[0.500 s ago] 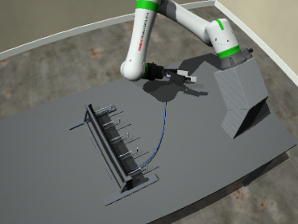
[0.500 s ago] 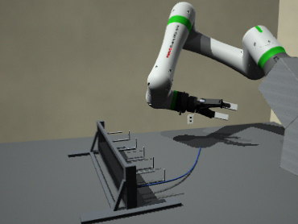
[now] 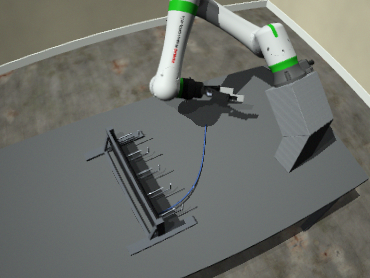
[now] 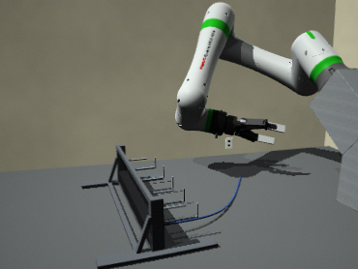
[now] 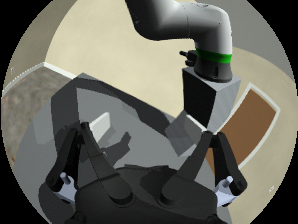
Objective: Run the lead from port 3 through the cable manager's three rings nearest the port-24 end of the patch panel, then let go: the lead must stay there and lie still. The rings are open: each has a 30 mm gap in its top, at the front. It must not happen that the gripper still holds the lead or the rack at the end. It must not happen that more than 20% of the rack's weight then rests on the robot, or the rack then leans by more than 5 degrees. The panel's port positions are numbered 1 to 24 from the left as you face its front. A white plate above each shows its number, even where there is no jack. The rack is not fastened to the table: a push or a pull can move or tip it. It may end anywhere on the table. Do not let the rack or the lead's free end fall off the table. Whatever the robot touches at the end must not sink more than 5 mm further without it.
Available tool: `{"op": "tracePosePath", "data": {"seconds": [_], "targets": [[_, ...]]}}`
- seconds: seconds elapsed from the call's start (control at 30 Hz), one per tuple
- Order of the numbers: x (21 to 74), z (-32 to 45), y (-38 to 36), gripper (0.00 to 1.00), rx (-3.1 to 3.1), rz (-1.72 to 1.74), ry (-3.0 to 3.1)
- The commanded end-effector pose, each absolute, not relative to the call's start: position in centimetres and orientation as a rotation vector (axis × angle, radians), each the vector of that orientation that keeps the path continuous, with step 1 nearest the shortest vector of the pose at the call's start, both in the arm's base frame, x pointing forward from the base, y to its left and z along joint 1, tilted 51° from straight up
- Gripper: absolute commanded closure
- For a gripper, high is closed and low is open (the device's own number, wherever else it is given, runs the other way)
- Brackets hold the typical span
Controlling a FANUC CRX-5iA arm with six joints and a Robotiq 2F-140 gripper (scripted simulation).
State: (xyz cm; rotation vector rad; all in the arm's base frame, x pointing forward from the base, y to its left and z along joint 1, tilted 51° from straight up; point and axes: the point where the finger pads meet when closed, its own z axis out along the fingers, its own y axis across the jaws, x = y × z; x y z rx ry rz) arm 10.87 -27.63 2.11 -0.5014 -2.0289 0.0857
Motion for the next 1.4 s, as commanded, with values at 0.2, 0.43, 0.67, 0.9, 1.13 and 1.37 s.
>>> {"op": "tracePosePath", "data": {"seconds": [0.2,0.43,0.67,0.9,1.13,1.37], "targets": [[11.1,5.4,-23.8,0.0,-0.506,0.088,-2.029],[10.7,8.4,-19.9,0.0,-0.501,0.086,-2.029],[10.7,8.4,-19.9,0.0,-0.501,0.086,-2.029],[11.3,8.4,-19.9,0.0,-0.459,0.066,-2.052],[13.4,8.4,-19.9,0.0,-0.295,-0.005,-2.13],[16.4,8.6,-19.7,0.0,-0.037,-0.1,-2.223]]}}
